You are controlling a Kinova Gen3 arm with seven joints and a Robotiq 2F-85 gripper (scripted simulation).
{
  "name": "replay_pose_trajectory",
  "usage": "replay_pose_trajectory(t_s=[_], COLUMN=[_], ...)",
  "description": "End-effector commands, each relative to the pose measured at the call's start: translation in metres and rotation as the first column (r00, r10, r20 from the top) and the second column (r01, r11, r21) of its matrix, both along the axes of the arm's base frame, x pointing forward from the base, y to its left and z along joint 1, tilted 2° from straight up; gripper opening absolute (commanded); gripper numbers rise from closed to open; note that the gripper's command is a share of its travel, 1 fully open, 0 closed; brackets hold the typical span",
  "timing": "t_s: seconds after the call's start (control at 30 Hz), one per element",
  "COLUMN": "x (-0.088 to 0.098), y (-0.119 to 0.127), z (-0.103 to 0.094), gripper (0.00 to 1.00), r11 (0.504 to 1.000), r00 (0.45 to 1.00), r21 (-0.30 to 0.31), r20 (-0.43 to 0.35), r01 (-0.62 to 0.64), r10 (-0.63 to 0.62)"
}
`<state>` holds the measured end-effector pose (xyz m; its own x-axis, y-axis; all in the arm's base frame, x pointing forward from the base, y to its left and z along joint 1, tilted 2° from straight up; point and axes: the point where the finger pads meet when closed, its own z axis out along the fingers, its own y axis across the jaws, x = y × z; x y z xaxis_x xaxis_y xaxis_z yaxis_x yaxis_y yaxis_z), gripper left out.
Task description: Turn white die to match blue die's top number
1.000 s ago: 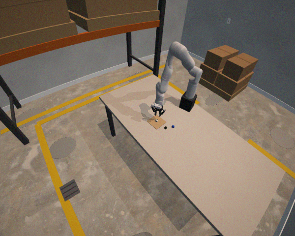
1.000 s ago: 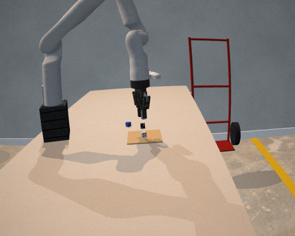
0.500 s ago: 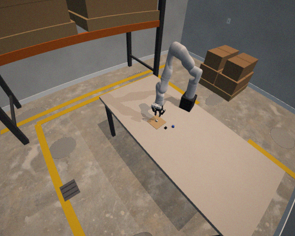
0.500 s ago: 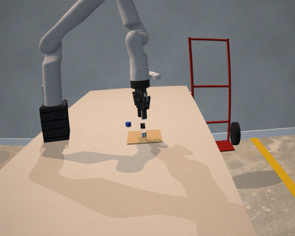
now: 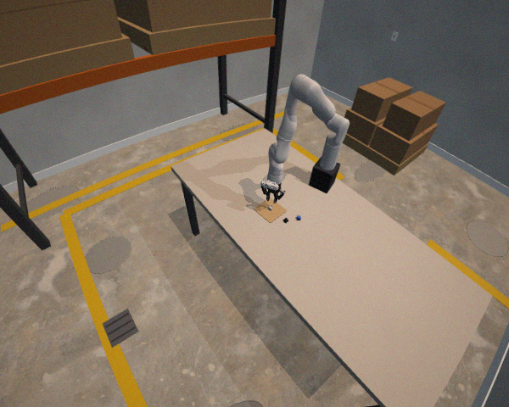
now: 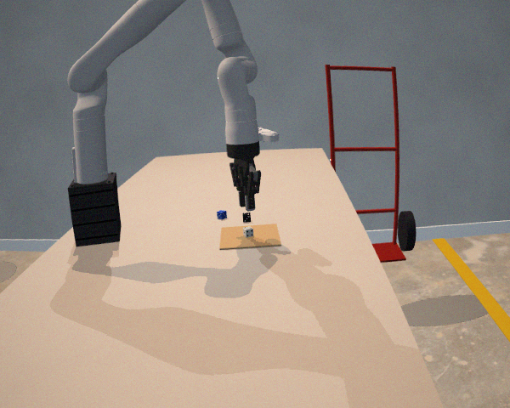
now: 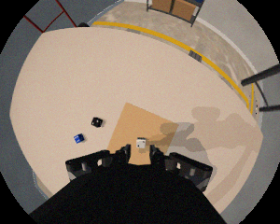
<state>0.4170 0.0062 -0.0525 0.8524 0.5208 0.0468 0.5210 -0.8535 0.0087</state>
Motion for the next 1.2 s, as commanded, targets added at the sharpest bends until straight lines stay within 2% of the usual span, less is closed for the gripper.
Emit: replay_pose_trajectory(t_s=[0.0, 0.5, 1.17], x=[-0.001, 0.0, 0.0], y=[-0.001, -0.001, 0.0], z=[-0.003, -0.026, -0.039], gripper=[0.35, 0.35, 0.35], r11=[1.0, 1.0, 1.0], r00=[1.0, 1.0, 1.0], r21=[-0.001, -0.001, -0.001], r20=[-0.004, -0.004, -0.004], r01=[0.002, 0.002, 0.002], r10=[-0.002, -0.002, -0.002])
